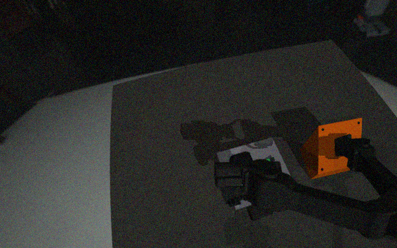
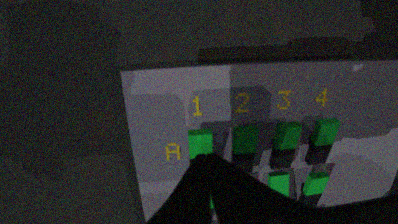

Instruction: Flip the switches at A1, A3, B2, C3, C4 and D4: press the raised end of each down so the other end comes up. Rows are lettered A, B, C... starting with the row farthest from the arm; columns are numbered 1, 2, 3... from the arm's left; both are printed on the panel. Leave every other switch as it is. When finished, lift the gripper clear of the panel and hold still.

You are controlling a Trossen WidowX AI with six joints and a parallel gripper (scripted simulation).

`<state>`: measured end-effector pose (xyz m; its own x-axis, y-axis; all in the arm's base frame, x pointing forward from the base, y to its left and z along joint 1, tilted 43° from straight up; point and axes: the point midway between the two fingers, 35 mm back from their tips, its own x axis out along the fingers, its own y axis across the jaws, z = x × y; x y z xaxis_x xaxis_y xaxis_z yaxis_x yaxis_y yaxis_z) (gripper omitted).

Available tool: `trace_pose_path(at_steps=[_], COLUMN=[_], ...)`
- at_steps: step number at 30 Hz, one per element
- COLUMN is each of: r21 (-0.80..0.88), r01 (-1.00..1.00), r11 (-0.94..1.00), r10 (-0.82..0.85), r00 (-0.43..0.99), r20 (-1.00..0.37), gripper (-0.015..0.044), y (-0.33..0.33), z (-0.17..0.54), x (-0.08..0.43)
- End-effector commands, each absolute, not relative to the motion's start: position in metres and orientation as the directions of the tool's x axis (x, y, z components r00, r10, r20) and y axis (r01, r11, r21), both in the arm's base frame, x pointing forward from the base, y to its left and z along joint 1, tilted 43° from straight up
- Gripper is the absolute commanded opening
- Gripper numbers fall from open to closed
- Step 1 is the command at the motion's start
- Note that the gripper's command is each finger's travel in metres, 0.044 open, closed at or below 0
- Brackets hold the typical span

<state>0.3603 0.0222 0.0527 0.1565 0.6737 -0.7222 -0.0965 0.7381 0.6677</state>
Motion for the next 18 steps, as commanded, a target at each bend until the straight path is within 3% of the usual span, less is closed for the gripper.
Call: trace_pose_path(at_steps=[1, 18], r21=[0.672, 0.672], r01=[-0.09, -0.091], r11=[0.735, 0.735], r10=[0.677, 0.678], r00=[0.15, 0.15], r20=[-0.72, -0.72], gripper=[0.0, 0.0], y=[0.0271, 0.0362], z=[0.0476, 0.0382], x=[0.3593, 0.3617])
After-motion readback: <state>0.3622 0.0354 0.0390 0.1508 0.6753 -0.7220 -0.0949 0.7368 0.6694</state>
